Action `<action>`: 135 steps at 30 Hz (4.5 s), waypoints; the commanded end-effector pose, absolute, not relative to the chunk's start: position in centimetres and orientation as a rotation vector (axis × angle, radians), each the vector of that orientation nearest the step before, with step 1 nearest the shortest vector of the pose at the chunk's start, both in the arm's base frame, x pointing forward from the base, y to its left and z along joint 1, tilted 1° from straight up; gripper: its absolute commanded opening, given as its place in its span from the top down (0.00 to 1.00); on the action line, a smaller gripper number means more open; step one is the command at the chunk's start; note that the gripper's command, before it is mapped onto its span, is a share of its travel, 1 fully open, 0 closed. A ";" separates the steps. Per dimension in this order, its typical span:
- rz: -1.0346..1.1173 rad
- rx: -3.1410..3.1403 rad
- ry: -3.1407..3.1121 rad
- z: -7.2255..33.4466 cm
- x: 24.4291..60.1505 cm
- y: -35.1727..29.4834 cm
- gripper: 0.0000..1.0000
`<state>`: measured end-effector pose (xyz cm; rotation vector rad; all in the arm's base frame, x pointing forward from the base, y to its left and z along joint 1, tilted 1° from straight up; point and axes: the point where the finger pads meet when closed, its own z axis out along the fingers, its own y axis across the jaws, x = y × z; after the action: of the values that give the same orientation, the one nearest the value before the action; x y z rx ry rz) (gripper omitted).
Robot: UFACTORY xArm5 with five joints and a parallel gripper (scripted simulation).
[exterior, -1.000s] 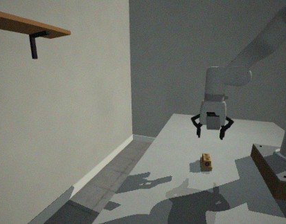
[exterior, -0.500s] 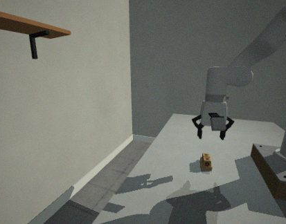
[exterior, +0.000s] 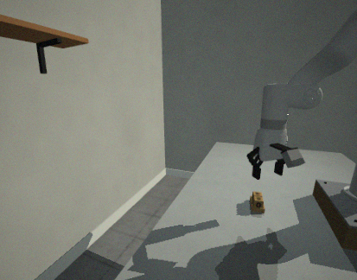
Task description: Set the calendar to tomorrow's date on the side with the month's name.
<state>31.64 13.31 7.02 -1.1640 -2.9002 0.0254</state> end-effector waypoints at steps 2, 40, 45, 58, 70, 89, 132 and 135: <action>0.019 -0.895 -2.996 7.1 31.1 13.9 0.00; 0.009 0.878 -2.995 6.5 26.8 17.0 0.00; 0.008 1.052 -2.938 6.4 26.3 17.3 0.00; 0.003 1.598 -2.679 6.2 24.8 18.1 0.00; 0.002 1.750 -2.582 6.2 24.4 18.3 0.00; 0.001 1.767 -2.572 0.8 24.3 18.1 0.00; 0.001 1.767 -2.572 0.2 24.3 18.1 0.00; 0.001 1.767 -2.572 0.2 24.3 18.1 0.00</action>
<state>24.21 18.01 0.17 1.7658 -2.5692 0.0014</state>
